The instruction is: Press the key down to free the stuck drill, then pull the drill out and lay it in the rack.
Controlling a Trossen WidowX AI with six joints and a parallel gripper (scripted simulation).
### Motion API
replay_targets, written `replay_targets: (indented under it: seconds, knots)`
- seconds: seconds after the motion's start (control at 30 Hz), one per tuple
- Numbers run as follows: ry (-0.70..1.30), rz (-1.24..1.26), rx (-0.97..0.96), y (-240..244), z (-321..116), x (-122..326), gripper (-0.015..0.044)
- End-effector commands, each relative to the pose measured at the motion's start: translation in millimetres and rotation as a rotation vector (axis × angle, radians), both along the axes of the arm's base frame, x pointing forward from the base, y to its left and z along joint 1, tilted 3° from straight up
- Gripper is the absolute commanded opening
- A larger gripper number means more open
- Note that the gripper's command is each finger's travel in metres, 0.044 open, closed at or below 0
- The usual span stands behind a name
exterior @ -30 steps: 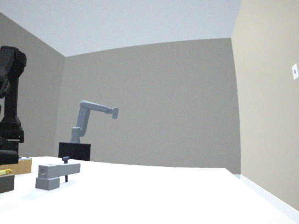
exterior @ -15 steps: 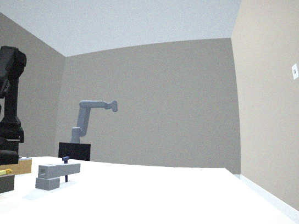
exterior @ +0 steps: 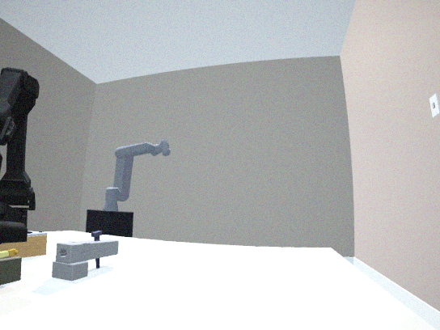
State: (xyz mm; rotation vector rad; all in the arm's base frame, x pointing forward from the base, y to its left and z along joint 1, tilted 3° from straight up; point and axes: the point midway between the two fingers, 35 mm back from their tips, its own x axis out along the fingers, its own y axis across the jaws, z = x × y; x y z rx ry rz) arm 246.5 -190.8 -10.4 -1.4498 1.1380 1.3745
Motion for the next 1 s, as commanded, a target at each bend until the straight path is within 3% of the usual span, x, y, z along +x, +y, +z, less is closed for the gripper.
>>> replay_targets:
  seconds: [0.0, 0.17, 0.73, 0.97]
  knots:
    - [0.009, 0.005, 0.016, 6, -4, -1, 0.0000]
    - [0.009, 0.005, 0.016, 7, -4, -1, 0.0000]
    - [0.001, 0.000, 0.001, 0, 2, 0, 0.0440]
    - [0.009, 0.005, 0.016, 5, 37, -3, 0.0440]
